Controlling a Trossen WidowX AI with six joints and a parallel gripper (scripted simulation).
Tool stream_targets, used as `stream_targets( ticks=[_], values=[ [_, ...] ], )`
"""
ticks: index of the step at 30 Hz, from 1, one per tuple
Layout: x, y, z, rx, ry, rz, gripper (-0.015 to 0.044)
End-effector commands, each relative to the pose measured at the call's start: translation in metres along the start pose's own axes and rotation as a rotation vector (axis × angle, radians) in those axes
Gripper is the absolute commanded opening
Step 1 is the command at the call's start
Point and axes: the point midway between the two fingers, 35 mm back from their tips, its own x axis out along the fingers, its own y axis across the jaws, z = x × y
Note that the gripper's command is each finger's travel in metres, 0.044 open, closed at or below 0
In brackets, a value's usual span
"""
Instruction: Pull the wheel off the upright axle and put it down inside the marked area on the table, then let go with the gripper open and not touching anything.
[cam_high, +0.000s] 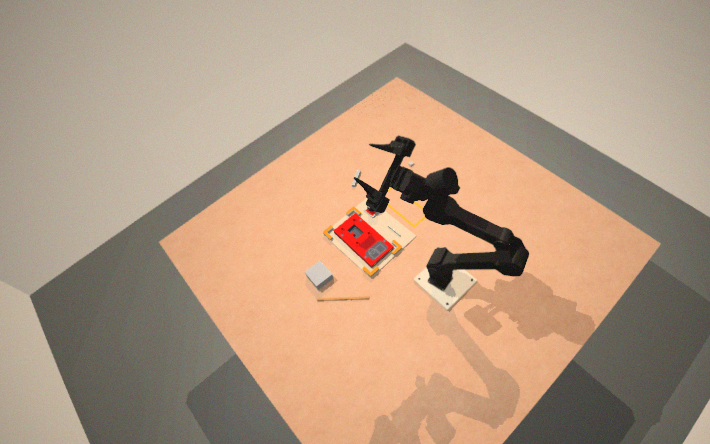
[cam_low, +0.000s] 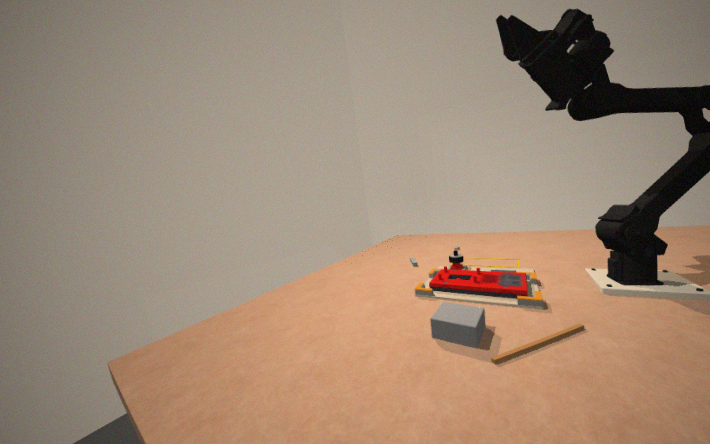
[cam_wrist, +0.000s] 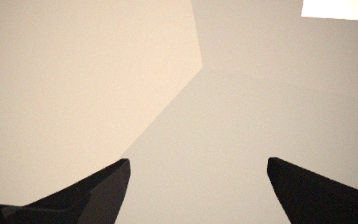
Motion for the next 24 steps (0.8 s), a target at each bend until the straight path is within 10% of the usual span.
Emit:
stream_targets(
  ticks=[1,4,24],
  values=[
    [0.000,0.000,-0.001,0.003,0.004,0.000,0.0374],
    [0.005,0.000,-0.016,0.052,0.057,0.003,0.0300],
    [-0.018,0.018,-0.241,0.868,0.917,-0.242,0.0300]
  ],
)
